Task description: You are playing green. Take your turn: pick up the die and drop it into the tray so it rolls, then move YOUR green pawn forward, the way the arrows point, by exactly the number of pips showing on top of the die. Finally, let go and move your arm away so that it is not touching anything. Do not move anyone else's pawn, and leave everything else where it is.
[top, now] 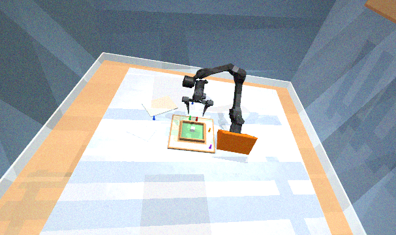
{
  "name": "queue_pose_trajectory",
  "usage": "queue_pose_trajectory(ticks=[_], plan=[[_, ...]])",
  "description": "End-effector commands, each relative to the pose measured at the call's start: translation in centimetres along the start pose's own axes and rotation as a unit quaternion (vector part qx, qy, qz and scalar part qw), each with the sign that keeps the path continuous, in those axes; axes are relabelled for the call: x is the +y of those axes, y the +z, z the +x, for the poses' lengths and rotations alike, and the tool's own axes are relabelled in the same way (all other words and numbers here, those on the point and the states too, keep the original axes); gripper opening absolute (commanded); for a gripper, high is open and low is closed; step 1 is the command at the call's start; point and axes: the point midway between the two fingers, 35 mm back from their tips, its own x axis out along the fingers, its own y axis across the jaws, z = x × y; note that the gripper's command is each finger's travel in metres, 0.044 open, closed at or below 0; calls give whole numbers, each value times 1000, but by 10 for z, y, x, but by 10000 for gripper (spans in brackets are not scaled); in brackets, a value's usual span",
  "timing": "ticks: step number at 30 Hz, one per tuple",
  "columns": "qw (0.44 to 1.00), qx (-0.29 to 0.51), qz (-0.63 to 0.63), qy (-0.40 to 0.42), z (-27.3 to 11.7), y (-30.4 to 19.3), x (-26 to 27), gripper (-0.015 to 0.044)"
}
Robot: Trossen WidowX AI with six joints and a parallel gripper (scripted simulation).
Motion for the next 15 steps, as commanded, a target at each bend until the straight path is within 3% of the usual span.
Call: queue_pose_trajectory(ticks=[1,5,7,10,12,15], plan=[[993,110,18,33,21,-6,5,440],[945,326,12,22,44,-16,4,440],[922,387,1,1,47,-16,1,440],[919,395,-1,-2,47,-16,1,440],[935,355,-1,21,50,-15,5,440],[929,359,85,-21,36,-35,-6,361]])
